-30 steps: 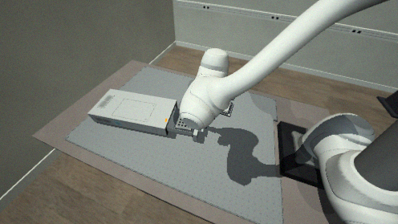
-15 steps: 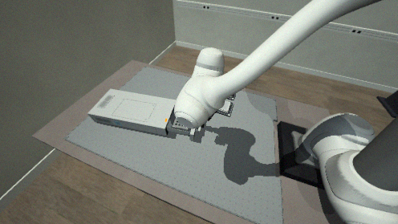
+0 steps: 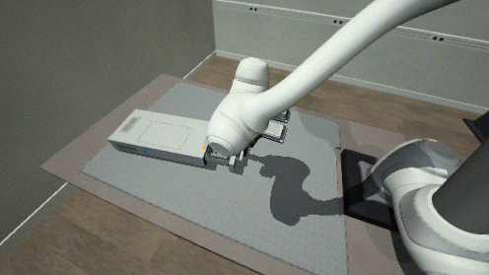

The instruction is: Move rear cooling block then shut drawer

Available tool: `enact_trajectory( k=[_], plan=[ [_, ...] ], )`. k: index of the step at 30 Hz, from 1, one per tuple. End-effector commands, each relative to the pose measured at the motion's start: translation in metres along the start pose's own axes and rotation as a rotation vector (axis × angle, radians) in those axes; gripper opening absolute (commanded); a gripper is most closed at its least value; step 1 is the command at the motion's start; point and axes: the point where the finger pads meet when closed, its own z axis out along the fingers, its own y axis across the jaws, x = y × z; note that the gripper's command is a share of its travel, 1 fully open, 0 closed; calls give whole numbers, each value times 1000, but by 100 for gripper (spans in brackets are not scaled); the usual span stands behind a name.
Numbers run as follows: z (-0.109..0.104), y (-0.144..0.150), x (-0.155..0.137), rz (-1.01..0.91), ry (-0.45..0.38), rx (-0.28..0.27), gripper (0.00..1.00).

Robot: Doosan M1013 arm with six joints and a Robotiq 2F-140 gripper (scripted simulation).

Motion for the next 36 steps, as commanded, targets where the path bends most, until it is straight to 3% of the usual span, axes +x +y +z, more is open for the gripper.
enact_trajectory(
  k=[1,36],
  plan=[
    [-1,5,3,3,3,-3,10],
    [-1,43,3,2,2,-4,10]
  ],
)
